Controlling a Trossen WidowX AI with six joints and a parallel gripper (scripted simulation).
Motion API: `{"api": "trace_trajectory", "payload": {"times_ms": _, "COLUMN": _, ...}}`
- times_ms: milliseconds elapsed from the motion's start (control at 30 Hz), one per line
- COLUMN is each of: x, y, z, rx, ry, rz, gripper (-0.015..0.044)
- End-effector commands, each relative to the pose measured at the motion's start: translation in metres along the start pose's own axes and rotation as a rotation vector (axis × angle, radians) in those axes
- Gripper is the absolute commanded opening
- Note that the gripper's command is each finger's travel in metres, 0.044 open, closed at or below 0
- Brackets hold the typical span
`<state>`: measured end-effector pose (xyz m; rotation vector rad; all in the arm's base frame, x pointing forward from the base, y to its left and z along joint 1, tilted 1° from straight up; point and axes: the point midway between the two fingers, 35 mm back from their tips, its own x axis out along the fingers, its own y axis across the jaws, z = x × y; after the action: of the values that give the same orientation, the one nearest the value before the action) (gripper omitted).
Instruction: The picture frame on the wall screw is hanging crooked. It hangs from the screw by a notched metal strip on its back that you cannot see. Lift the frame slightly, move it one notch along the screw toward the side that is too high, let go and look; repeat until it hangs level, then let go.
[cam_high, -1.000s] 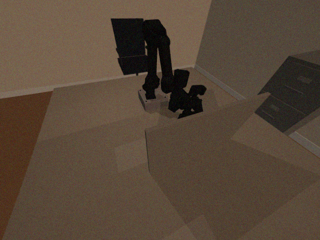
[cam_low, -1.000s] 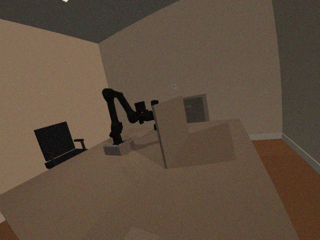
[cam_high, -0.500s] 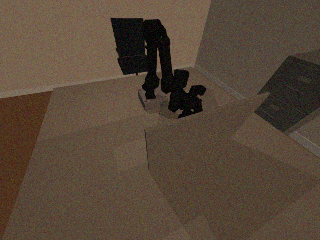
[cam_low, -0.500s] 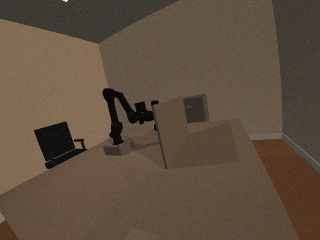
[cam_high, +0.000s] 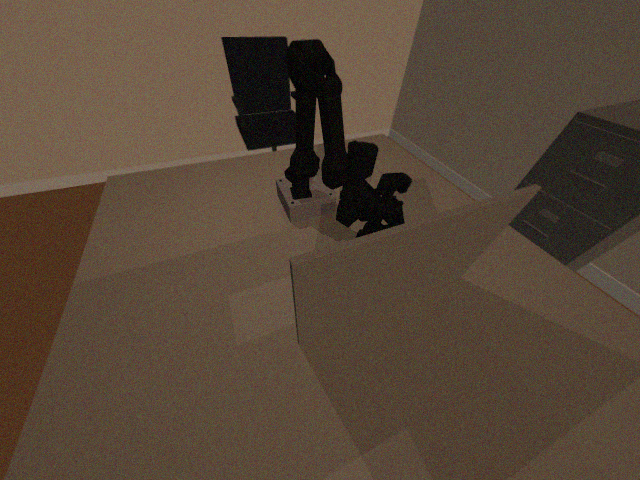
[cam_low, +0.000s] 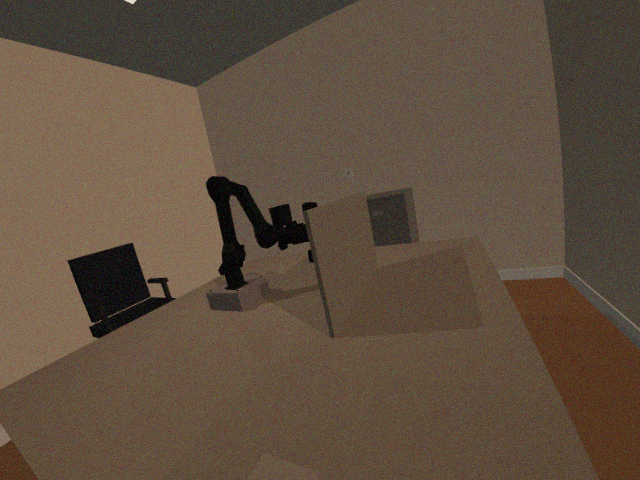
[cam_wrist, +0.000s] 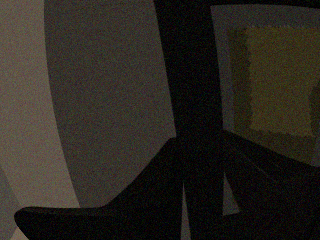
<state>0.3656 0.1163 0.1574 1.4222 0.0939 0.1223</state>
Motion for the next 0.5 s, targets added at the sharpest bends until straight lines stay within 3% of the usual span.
{"api": "trace_trajectory", "payload": {"times_ms": 0, "x": 0.0, "y": 0.0004, "z": -0.0002, "rx": 0.0, "ry": 0.001, "rz": 0.001, "gripper": 0.0}}
{"api": "trace_trajectory", "payload": {"times_ms": 467, "x": 0.0001, "y": -0.0012, "z": 0.0001, "rx": 0.041, "ry": 0.001, "rz": -0.002, "gripper": 0.0}}
